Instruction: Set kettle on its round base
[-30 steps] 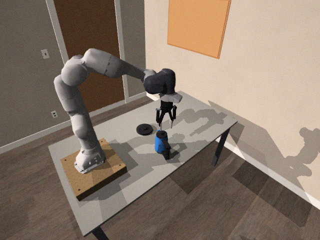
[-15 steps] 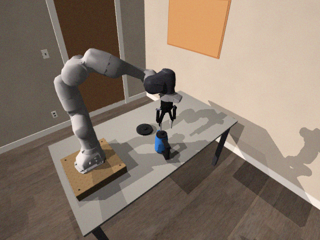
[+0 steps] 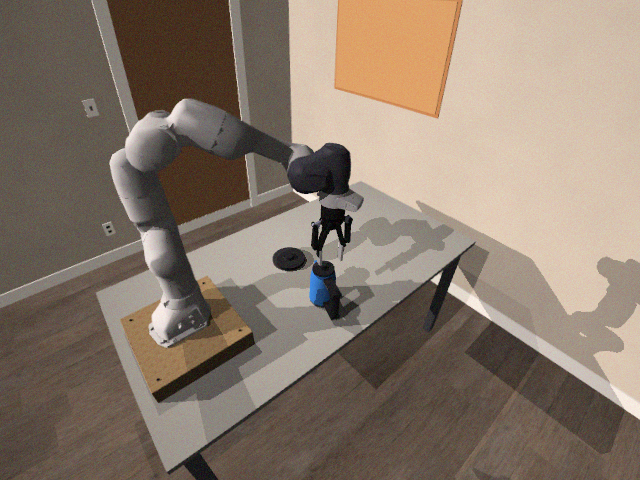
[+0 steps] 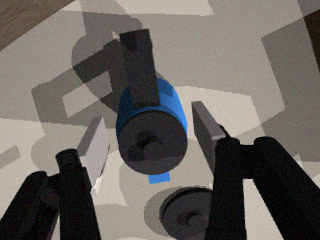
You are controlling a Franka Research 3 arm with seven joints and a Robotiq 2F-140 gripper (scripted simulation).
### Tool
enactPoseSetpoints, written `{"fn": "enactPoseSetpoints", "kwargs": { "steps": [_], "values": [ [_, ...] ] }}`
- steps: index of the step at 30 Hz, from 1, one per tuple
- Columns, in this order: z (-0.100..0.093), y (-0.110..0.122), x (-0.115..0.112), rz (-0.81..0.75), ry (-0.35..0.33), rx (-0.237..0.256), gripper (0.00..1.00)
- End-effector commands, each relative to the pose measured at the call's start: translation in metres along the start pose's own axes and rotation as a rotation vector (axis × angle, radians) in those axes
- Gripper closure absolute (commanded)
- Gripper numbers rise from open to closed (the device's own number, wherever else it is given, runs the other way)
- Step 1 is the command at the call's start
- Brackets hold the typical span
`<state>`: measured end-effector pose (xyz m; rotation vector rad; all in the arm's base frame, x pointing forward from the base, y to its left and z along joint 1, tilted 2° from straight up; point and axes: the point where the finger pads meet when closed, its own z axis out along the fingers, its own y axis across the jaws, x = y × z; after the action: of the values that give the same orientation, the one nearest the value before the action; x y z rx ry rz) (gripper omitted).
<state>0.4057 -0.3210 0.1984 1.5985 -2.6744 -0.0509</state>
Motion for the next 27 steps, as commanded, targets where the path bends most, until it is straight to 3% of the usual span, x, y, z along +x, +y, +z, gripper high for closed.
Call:
{"fn": "enactPoseSetpoints", "kwargs": {
  "steps": [1,17,27],
  "values": [
    [0.010,-0.003,0.001,-0.003,-0.002,0.009,0.53],
    [0.078,-0.004,0.001,-0.003,-0.002,0.009,0.53],
    [0.092,-0.004,0.001,-0.003,-0.002,0.009,0.53]
  ]
}}
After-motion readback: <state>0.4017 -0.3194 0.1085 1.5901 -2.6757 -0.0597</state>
